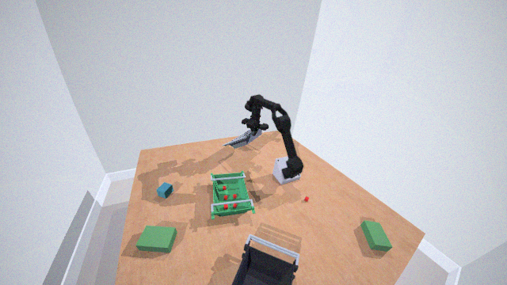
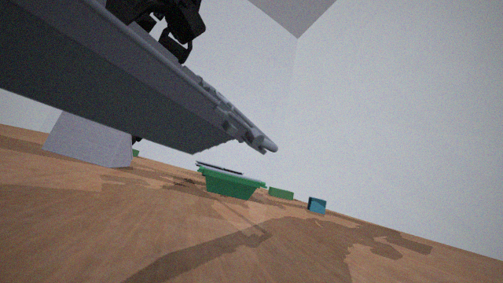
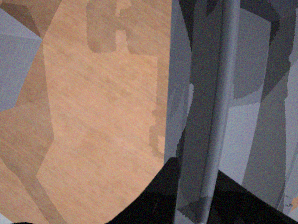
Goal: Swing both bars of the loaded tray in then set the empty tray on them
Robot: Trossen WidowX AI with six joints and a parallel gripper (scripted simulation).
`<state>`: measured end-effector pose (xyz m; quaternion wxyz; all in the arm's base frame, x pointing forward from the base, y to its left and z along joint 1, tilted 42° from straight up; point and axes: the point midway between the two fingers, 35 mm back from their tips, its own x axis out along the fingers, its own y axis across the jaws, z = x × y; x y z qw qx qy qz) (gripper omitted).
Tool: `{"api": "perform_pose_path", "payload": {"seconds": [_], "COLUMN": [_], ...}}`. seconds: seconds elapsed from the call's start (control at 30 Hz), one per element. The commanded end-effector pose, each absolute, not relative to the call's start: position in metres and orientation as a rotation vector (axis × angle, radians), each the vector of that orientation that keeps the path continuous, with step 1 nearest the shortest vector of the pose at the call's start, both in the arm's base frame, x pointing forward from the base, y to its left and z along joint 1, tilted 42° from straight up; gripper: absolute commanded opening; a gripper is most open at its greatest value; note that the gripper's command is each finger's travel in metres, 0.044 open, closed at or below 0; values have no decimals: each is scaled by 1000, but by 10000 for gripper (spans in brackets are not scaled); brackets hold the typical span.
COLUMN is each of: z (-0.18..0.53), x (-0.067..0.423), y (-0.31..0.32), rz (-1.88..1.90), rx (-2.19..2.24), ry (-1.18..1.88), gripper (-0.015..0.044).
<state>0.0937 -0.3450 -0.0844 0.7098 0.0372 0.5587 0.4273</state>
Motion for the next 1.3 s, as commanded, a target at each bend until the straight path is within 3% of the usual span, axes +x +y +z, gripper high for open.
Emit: {"api": "perform_pose_path", "payload": {"seconds": [0.0, 0.4, 1.27], "z": [-77, -75, 8], "x": [94, 97, 226], "y": [-352, -352, -297], "rz": [928, 929, 965], "rx": [52, 47, -127], "ry": [1245, 1244, 1165], "gripper": [0, 0, 0]}}
